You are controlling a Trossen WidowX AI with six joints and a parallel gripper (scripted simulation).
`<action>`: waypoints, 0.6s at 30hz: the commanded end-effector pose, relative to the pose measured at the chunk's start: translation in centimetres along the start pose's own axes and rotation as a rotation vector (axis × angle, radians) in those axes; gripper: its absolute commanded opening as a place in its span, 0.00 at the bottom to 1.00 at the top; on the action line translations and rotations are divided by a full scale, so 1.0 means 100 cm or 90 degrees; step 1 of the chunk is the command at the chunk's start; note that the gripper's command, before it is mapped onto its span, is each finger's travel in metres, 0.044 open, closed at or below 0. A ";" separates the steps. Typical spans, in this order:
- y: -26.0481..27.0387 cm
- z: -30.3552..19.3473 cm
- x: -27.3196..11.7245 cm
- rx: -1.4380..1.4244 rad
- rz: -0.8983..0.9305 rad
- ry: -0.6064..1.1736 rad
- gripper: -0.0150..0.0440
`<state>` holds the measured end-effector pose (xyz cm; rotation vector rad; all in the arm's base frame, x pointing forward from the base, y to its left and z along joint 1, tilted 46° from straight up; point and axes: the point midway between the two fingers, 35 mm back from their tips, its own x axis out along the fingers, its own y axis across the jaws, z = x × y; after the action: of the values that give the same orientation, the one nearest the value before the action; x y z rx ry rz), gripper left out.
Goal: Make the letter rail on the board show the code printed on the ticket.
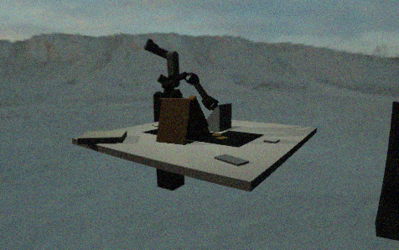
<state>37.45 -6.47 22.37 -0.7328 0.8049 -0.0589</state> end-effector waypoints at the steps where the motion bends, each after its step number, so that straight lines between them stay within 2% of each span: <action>1: -0.019 -0.015 -0.005 -0.005 -0.029 0.008 0.25; 7: -0.053 -0.037 -0.020 -0.011 -0.086 0.021 0.25; 11: -0.057 -0.039 -0.021 -0.012 -0.093 0.023 0.25; 18: -0.063 -0.039 0.014 -0.012 -0.094 0.023 0.25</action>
<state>36.28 -13.24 24.91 -0.8101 0.7704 -0.2055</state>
